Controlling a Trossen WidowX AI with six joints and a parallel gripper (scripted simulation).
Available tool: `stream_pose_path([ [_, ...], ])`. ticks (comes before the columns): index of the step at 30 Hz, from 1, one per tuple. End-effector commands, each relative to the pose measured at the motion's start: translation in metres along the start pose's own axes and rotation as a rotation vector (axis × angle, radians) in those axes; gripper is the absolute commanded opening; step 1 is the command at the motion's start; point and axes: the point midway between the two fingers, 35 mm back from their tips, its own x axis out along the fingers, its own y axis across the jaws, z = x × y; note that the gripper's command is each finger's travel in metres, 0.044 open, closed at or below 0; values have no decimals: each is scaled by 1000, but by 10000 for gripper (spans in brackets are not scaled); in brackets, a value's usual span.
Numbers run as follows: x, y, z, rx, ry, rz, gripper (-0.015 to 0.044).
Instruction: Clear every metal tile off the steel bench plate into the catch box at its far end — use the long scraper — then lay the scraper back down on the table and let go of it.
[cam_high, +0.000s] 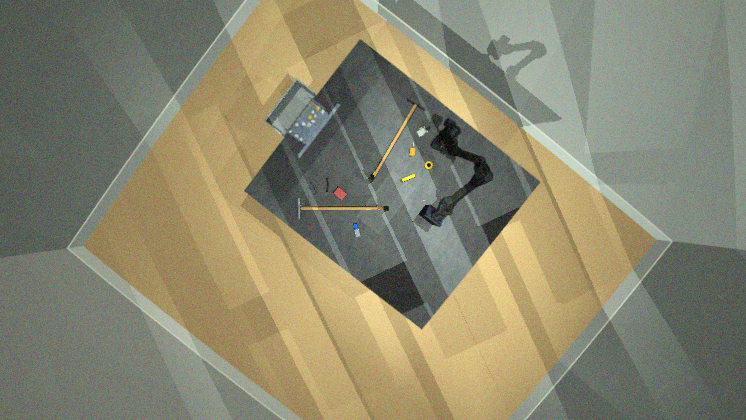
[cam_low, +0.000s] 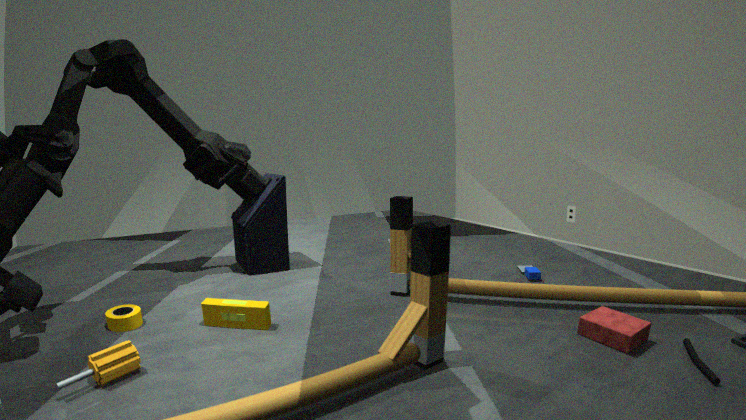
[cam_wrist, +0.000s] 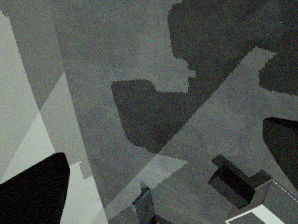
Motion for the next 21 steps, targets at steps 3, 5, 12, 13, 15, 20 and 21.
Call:
stream_pose_path([
  [3,-13,-9,-31,-82,66,-25,440],
  [5,-18,-11,-41,-107,88,-31,440],
  [12,-36,-20,-74,-197,165,-48,440],
  [13,-39,-21,-78,-210,176,-50,440],
  [15,-45,-23,-87,-236,198,-53,440],
  [20,-61,-30,-109,-303,254,-58,440],
  [21,-64,-31,-113,-316,265,-59,440],
])
